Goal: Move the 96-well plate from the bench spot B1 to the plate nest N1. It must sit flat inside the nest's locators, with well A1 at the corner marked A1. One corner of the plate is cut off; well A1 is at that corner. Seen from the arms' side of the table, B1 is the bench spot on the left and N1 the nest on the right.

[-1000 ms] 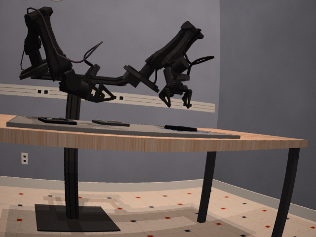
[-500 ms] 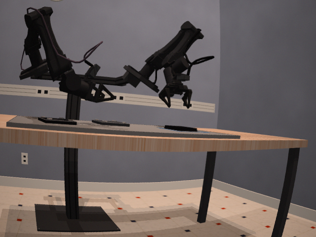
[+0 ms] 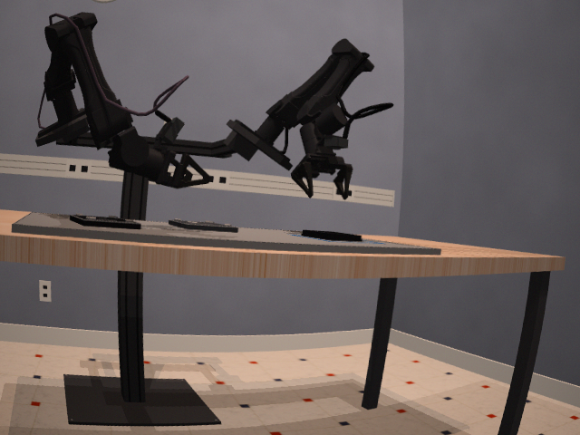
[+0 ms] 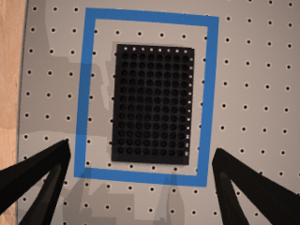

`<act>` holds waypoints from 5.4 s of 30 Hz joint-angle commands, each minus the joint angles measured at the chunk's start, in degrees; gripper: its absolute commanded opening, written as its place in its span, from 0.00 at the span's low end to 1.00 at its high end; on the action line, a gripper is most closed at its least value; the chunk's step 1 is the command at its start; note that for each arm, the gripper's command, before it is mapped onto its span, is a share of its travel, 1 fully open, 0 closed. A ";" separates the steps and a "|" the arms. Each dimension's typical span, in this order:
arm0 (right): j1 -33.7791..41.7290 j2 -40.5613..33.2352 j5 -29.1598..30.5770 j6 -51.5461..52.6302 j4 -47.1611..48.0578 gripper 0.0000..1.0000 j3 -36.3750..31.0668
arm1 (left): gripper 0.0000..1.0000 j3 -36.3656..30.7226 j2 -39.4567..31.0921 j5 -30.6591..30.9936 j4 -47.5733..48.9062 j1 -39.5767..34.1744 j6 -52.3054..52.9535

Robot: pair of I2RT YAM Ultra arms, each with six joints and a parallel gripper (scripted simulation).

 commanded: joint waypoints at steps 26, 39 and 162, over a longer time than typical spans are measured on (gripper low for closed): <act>1.09 -1.05 -2.23 -0.55 0.12 1.00 -0.47 | 1.00 36.52 8.16 -5.14 -60.99 -1.25 -15.69; 1.09 -1.05 -2.23 -0.55 0.12 1.00 -0.47 | 1.00 43.56 12.46 -4.54 -64.27 -0.46 -16.38; 1.09 -1.05 -2.23 -0.55 0.12 1.00 -0.47 | 0.79 45.50 12.09 -3.68 -66.04 -0.33 -84.05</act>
